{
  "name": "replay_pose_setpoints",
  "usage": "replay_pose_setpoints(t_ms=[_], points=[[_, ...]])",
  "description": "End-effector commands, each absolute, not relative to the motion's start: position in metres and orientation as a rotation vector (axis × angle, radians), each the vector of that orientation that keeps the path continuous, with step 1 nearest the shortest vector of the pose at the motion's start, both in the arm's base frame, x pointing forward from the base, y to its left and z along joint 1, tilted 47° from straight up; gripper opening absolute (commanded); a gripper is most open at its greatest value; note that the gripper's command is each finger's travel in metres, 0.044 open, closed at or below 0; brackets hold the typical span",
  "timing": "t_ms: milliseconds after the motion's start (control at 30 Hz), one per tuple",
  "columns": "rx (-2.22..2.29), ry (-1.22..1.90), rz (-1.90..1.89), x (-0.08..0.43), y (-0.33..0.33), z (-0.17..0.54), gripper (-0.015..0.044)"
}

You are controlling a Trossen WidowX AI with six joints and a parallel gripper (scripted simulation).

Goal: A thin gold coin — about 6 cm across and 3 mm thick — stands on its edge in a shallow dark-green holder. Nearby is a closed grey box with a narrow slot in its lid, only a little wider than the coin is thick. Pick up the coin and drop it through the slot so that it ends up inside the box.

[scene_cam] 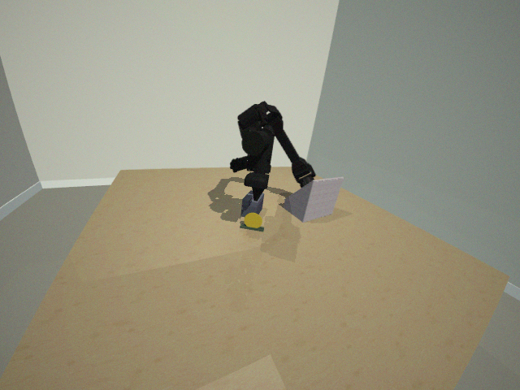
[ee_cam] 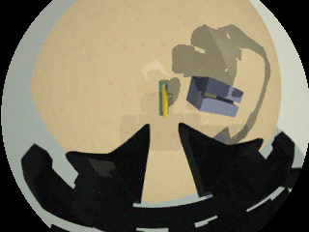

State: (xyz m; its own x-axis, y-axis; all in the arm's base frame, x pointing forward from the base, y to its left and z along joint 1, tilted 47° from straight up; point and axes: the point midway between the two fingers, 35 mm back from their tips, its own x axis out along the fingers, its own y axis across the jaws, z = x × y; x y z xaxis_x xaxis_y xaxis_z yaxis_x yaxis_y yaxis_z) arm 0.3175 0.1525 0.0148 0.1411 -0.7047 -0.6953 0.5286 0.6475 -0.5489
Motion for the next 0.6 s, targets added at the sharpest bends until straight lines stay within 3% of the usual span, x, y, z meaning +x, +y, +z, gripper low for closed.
replay_pose_setpoints(t_ms=[0,567], points=[[-0.195,1.118,-0.906,0.313,0.15,0.021,0.0161],[-0.196,1.116,-0.907,0.319,0.111,-0.014,0.0161]])
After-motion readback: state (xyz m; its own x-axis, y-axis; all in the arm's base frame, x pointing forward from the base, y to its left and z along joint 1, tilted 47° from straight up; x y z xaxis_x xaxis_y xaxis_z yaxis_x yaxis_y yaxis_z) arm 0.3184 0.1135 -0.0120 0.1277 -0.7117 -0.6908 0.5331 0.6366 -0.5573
